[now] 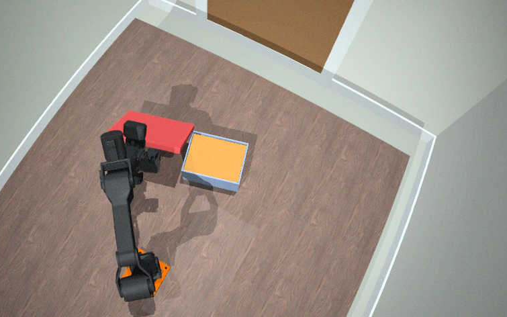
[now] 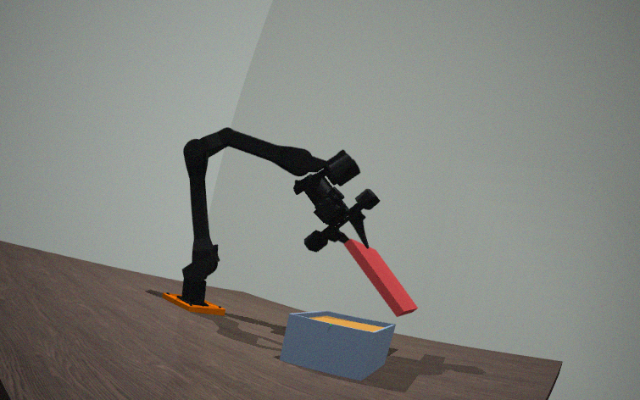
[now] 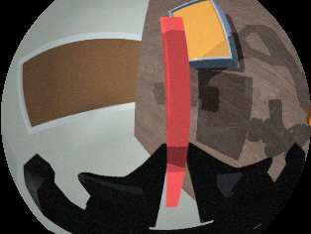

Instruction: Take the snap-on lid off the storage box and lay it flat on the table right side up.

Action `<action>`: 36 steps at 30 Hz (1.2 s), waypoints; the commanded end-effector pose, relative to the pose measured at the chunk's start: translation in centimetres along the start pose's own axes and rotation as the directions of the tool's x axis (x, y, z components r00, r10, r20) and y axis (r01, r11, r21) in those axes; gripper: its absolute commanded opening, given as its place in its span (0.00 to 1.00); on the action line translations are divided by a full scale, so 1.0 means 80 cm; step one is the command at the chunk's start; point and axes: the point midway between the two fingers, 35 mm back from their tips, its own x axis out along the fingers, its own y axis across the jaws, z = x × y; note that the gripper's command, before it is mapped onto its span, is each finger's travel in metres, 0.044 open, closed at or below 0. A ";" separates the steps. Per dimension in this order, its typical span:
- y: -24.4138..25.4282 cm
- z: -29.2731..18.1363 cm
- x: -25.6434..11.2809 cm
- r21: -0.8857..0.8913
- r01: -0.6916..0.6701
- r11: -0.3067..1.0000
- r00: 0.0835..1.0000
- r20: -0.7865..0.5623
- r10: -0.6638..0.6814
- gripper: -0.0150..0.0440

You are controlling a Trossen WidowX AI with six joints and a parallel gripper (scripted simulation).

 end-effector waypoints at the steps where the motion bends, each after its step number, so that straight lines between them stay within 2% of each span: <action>1: 0.006 -0.010 -0.005 0.010 -0.017 1.000 1.000 0.001 0.017 0.25; 36: 0.000 -0.097 -0.013 0.015 -0.016 1.000 1.000 -0.003 0.016 0.25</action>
